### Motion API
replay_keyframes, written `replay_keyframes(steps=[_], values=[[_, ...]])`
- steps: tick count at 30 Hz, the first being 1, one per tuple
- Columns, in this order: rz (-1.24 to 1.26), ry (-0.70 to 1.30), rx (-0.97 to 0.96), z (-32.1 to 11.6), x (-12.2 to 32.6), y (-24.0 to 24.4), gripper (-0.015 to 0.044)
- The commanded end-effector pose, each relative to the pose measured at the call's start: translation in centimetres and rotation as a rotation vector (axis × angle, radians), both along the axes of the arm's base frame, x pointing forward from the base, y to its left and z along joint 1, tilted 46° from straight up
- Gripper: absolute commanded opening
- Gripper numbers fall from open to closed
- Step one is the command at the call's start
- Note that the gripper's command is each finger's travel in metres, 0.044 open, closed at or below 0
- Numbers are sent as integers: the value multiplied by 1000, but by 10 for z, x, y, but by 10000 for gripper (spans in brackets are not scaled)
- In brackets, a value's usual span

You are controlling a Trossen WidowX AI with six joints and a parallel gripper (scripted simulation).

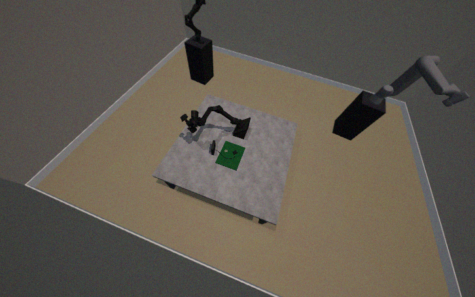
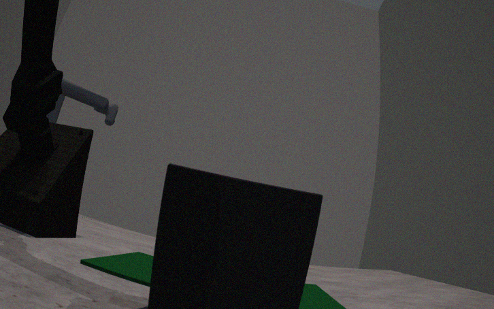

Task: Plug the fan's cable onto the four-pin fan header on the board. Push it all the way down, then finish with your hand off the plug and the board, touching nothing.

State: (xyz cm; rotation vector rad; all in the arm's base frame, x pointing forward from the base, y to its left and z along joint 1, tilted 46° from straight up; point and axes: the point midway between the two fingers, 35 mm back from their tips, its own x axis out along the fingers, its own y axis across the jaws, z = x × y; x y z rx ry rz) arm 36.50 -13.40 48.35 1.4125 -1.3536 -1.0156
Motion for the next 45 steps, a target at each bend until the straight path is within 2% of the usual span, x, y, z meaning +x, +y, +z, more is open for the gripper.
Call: replay_keyframes(steps=[1,4,7,13,20,26,35,45], values=[[0,0,0,0,0,0,426],[0,0,0,0,0,0,440],[36,89,-34,-9,17,6,361],[215,450,-157,-60,83,36,210],[443,831,-243,-140,134,81,210],[632,1128,-278,-215,152,119,210],[911,1597,-262,-336,131,168,210],[1162,2144,-97,-449,42,203,210]])
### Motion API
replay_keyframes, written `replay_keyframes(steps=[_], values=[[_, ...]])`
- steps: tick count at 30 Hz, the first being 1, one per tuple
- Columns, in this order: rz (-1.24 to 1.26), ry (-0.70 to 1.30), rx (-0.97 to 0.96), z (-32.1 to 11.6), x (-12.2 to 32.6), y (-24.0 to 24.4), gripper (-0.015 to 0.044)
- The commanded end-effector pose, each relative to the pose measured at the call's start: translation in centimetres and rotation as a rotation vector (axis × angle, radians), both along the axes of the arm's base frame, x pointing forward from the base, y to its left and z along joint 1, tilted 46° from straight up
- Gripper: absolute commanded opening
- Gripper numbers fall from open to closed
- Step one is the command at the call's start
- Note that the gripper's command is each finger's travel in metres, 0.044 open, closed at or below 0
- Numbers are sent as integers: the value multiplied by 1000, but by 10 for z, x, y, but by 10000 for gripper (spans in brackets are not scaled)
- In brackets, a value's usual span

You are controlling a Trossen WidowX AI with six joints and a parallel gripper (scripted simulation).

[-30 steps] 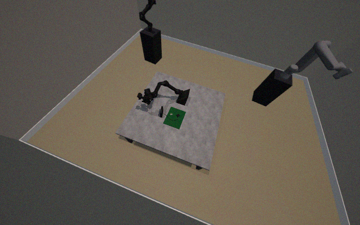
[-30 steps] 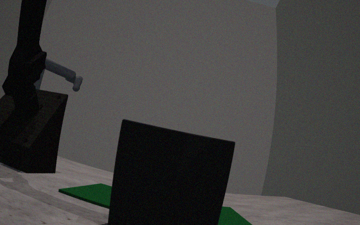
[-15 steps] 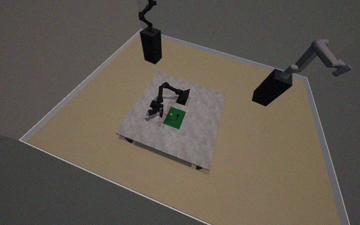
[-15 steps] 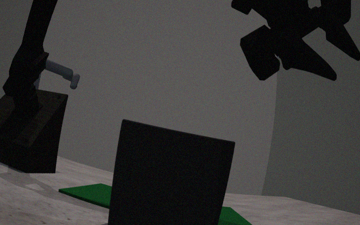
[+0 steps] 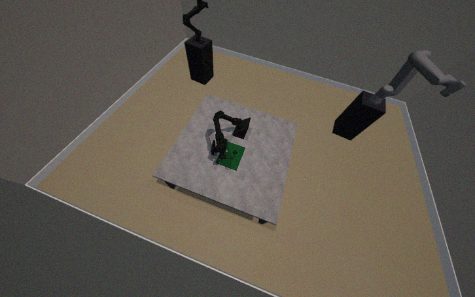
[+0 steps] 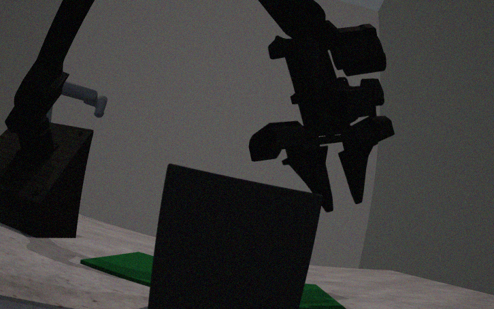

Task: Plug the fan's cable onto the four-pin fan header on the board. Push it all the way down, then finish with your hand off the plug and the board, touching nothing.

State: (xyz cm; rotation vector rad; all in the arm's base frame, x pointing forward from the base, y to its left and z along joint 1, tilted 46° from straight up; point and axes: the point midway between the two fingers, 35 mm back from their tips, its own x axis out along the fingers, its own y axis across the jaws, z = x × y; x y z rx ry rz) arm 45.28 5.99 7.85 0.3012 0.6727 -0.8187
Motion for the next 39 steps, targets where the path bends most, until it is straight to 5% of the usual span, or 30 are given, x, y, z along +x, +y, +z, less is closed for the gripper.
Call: replay_keyframes(steps=[1,9,39], values=[[39,312,-9,-52,-57,10,210],[34,754,-55,-86,-151,13,210],[33,761,-59,-130,-143,-31,210]])
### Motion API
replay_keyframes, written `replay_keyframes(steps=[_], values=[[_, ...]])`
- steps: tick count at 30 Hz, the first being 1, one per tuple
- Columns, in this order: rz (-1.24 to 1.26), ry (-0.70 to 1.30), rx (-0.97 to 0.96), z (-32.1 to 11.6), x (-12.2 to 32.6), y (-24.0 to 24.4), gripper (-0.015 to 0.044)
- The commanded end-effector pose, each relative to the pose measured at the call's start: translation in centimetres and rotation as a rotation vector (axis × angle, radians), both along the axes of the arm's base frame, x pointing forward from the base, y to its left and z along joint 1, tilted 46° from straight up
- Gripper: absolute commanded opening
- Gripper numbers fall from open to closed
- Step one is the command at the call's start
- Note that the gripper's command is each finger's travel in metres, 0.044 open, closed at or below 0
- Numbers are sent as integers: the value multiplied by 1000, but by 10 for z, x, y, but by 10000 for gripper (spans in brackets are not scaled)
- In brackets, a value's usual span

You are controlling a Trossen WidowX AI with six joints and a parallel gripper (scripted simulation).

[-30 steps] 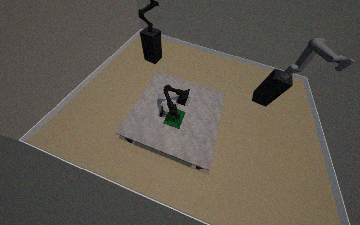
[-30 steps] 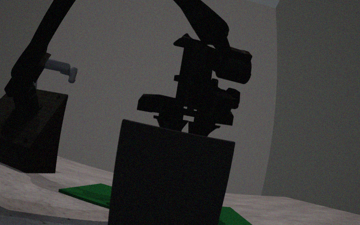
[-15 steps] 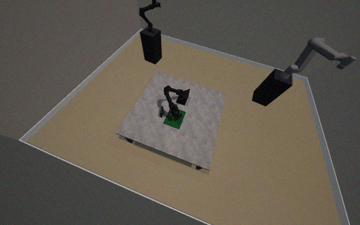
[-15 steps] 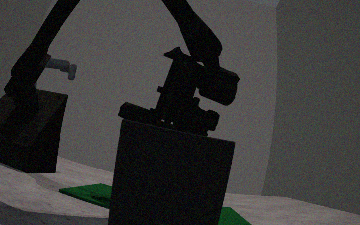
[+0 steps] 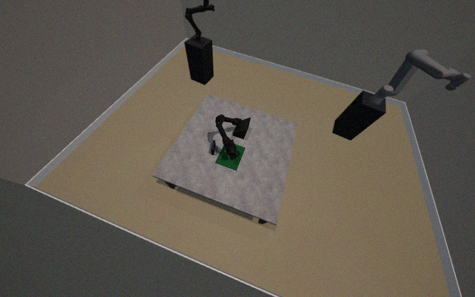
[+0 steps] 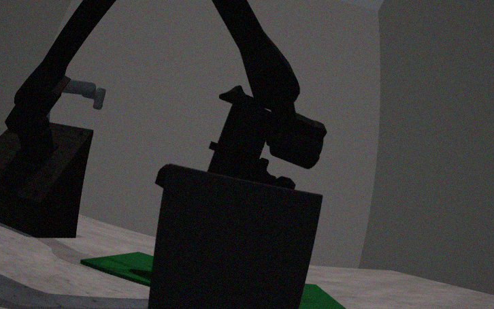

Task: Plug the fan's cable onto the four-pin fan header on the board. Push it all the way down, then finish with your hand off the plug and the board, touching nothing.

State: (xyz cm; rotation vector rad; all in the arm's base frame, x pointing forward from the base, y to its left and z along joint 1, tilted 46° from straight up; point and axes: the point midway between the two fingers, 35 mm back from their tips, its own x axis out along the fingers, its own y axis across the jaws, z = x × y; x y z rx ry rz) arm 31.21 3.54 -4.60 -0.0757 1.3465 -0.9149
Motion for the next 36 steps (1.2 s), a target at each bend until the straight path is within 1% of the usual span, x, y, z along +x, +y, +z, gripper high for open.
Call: replay_keyframes(steps=[1,15,24,29,36], values=[[4,14,-9,-7,-2,-7,210],[4,14,-11,-22,0,-23,210],[4,14,-11,-23,0,-24,210],[-2,7,-5,-22,2,-22,79],[-2,7,-5,-22,2,-22,32]])
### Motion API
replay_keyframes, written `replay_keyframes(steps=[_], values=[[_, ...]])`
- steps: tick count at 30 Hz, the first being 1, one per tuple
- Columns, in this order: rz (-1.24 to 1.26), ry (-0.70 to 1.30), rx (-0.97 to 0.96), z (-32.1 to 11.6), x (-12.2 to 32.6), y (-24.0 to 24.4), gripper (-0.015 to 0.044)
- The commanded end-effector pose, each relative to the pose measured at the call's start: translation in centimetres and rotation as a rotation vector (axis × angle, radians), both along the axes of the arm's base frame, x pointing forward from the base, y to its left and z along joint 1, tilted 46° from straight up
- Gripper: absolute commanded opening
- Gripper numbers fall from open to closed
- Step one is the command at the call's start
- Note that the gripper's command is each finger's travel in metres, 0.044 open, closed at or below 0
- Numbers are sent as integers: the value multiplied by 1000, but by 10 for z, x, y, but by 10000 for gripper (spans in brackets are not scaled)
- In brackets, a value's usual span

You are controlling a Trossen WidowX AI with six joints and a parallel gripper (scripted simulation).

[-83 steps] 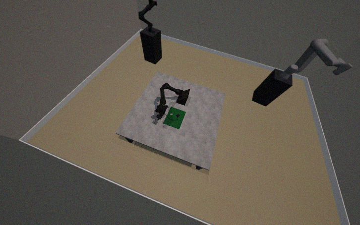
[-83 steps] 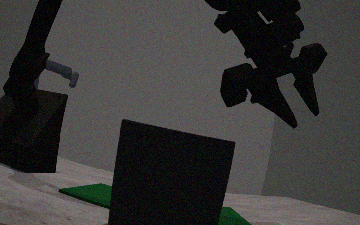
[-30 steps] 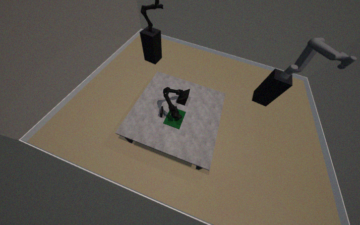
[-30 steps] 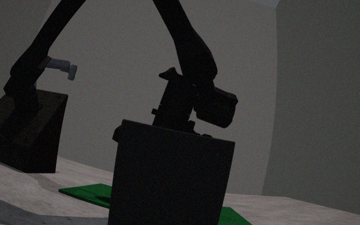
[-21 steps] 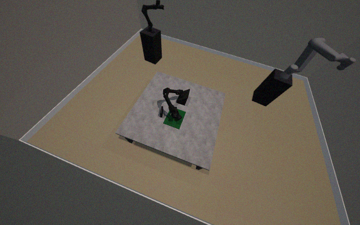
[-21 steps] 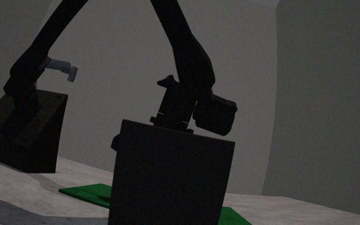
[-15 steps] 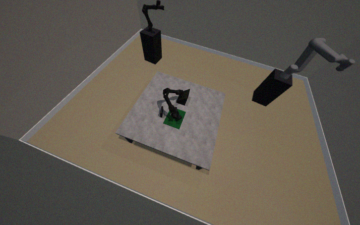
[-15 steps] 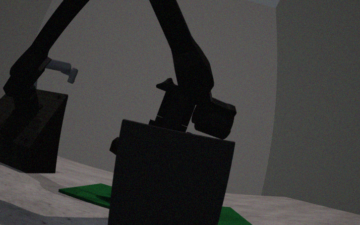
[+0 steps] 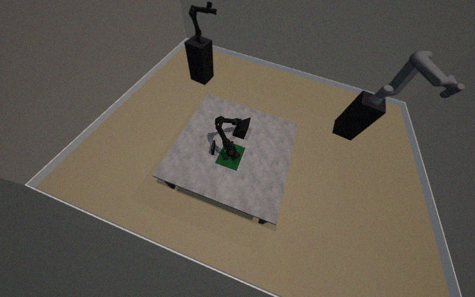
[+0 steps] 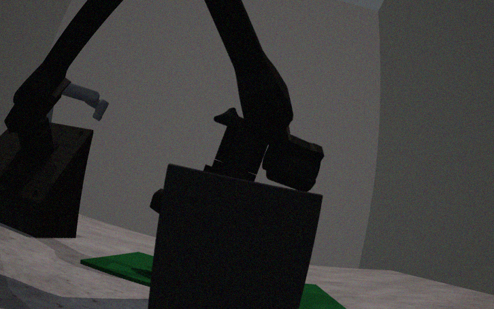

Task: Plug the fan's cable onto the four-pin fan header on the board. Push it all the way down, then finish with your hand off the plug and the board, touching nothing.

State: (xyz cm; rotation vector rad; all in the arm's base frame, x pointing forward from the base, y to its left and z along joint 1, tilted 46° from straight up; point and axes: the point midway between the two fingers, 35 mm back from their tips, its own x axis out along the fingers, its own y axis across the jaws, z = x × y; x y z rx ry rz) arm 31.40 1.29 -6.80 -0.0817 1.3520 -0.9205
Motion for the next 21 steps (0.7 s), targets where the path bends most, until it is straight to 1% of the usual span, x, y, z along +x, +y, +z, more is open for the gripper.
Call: replay_keyframes(steps=[1,2,3,21], values=[[0,-1,0,0,0,0,25],[0,-1,0,0,0,0,19],[0,-1,0,0,0,0,0],[4,4,1,38,-6,40,0]])
